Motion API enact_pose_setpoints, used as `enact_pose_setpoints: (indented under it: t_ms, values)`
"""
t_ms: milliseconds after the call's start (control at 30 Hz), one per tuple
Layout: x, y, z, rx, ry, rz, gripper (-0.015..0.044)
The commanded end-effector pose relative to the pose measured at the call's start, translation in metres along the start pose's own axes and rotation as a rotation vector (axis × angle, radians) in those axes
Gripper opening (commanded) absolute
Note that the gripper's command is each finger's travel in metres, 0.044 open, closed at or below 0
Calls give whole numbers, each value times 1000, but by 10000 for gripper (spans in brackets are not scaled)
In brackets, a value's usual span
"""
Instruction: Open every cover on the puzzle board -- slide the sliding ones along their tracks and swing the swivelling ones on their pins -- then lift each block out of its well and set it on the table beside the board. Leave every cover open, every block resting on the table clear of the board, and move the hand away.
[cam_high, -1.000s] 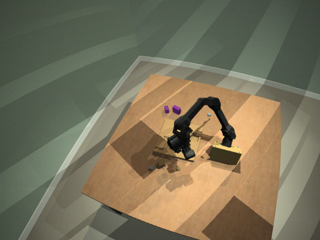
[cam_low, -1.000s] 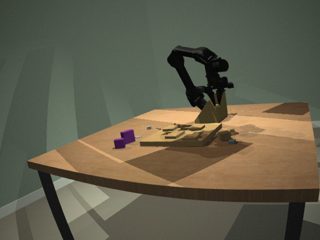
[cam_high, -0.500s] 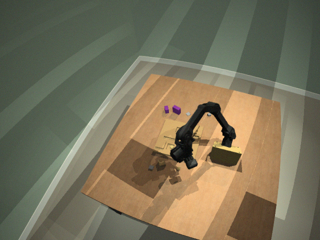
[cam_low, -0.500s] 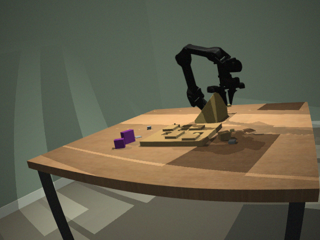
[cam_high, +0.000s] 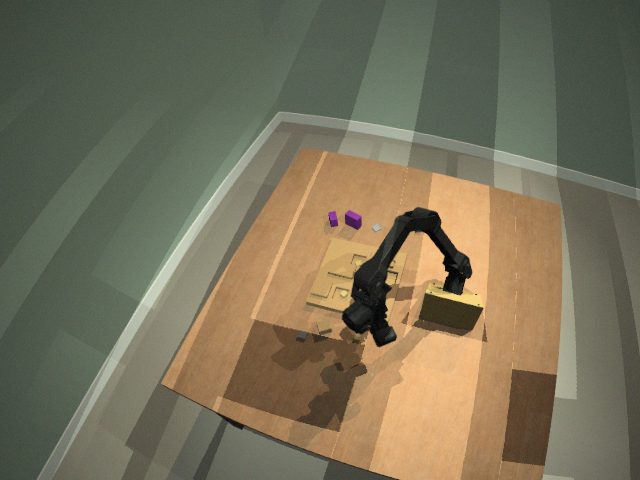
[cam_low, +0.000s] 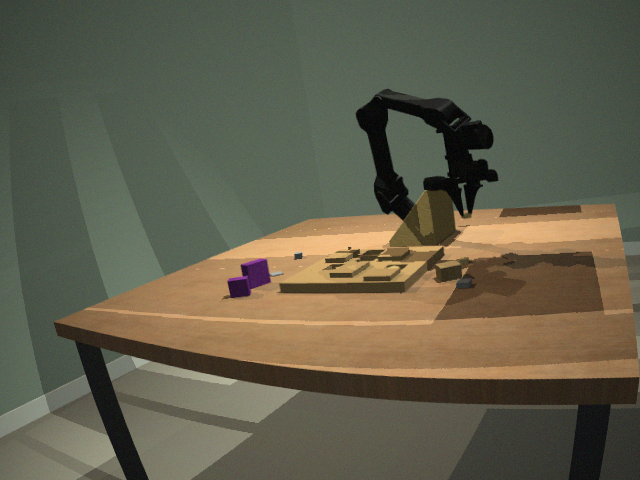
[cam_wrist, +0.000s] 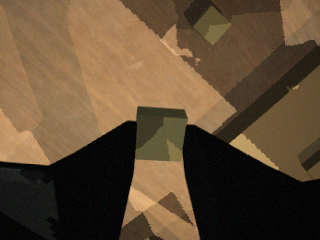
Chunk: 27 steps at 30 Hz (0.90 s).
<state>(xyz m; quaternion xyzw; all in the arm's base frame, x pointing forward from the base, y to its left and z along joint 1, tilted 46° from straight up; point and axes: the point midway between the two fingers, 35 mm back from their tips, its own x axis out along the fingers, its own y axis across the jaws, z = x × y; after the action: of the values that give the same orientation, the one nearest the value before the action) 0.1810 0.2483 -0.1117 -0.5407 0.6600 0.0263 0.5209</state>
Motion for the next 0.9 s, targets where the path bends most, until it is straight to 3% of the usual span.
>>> enact_pose_setpoints:
  t_ms: [0,867]
  values:
    - [7,-1,0,-3,5,-4,80]
    - [51,-2,2,-2,5,-5,80]
